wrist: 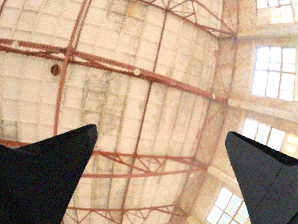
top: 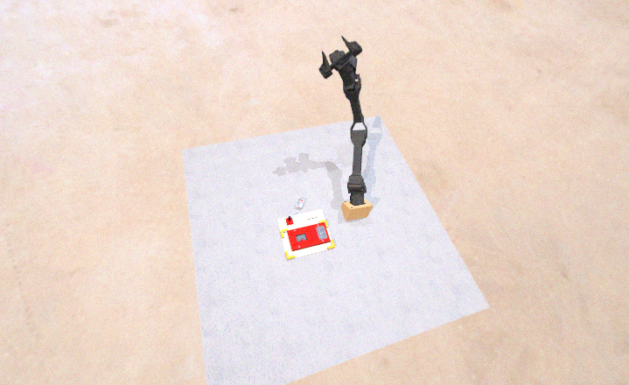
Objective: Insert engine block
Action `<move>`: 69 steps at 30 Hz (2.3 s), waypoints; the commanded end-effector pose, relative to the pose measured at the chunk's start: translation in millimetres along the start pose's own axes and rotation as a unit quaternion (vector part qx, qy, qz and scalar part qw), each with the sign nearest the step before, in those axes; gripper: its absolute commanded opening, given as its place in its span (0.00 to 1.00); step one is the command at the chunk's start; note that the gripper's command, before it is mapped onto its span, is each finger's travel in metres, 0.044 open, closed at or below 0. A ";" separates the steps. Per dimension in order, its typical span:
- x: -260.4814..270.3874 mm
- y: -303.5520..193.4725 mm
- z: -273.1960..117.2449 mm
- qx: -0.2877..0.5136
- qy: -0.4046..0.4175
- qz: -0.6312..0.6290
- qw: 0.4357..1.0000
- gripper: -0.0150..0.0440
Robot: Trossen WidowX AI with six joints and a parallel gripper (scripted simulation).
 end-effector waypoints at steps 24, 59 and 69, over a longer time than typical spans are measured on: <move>-134.0 -157.0 36.8 0.161 -0.367 0.120 0.908 1.00; -318.1 -289.0 -70.9 0.080 -0.807 0.156 0.563 1.00; -353.0 -307.0 -125.7 0.016 -0.890 0.119 0.440 1.00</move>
Point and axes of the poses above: the point midway between the two fingers, 35 mm back from their tips, its own z axis out along the fingers, its own x axis across the jaws, y = z × x, the point moved 10 cm from there along -z, back along the fingers, and after that the axes turned 15 degrees about -z, right-handed, at the moved point
